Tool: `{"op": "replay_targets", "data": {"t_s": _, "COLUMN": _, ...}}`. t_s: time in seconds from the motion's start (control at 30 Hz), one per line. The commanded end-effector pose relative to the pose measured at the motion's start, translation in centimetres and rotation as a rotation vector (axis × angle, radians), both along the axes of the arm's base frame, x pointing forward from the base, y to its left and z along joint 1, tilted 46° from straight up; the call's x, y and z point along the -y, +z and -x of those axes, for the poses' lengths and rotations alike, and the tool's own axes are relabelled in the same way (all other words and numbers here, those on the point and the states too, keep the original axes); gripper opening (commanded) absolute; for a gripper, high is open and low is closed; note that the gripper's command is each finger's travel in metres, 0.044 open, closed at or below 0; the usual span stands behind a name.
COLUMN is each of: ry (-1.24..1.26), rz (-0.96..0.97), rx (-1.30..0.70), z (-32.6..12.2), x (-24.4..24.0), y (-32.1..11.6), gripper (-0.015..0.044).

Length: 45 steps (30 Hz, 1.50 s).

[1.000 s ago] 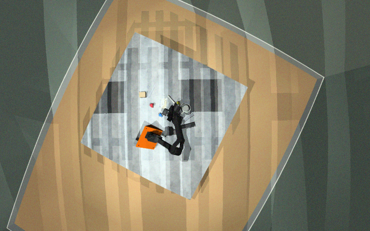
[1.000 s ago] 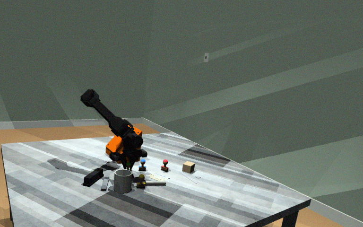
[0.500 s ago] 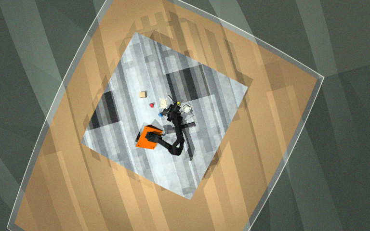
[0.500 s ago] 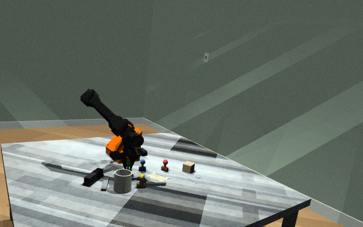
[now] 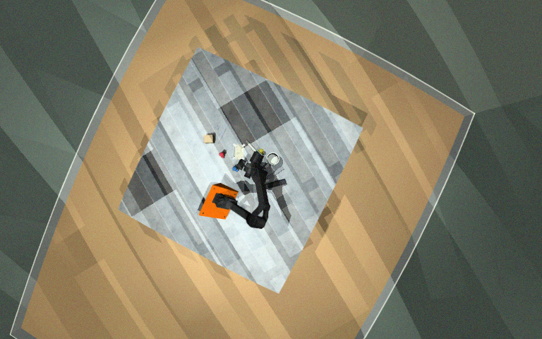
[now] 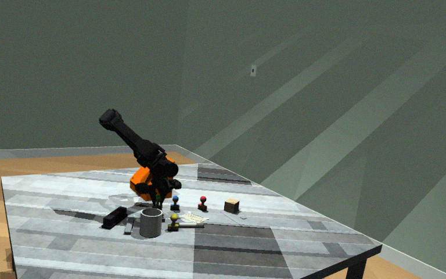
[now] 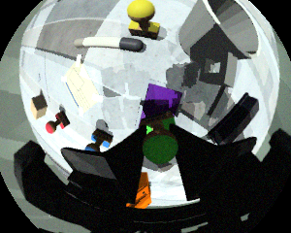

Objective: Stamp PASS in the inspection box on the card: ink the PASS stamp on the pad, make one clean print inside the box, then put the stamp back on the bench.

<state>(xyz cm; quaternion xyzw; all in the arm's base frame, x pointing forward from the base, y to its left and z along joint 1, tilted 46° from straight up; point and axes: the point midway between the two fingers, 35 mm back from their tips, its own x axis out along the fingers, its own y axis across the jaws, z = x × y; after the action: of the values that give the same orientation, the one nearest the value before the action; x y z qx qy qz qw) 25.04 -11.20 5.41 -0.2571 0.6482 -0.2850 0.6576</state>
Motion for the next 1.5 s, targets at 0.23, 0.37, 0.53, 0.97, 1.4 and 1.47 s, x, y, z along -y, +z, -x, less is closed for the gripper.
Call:
{"op": "replay_targets", "data": {"t_s": 0.23, "ry": 0.001, "rz": 0.004, "rx": 0.014, "z": -0.3, "x": -1.4, "y": 1.5, "gripper": 0.0}}
{"op": "replay_targets", "data": {"t_s": 0.37, "ry": 0.001, "rz": 0.004, "rx": 0.014, "z": -0.2, "x": -1.8, "y": 2.0, "gripper": 0.0}}
{"op": "replay_targets", "data": {"t_s": 0.53, "ry": 0.001, "rz": 0.005, "rx": 0.014, "z": -0.2, "x": -2.4, "y": 2.6, "gripper": 0.0}}
{"op": "replay_targets", "data": {"t_s": 0.97, "ry": -0.117, "rz": 0.001, "rx": 0.136, "z": -1.7, "x": -3.9, "y": 1.9, "gripper": 0.0}}
{"op": "replay_targets", "data": {"t_s": 1.4, "ry": -0.356, "rz": -0.004, "rx": 0.381, "z": -4.6, "x": -6.6, "y": -0.6, "gripper": 0.0}}
{"op": "replay_targets", "data": {"t_s": 1.47, "ry": -0.393, "rz": -0.004, "rx": 0.419, "z": -5.0, "x": -7.1, "y": -1.1, "gripper": 0.0}}
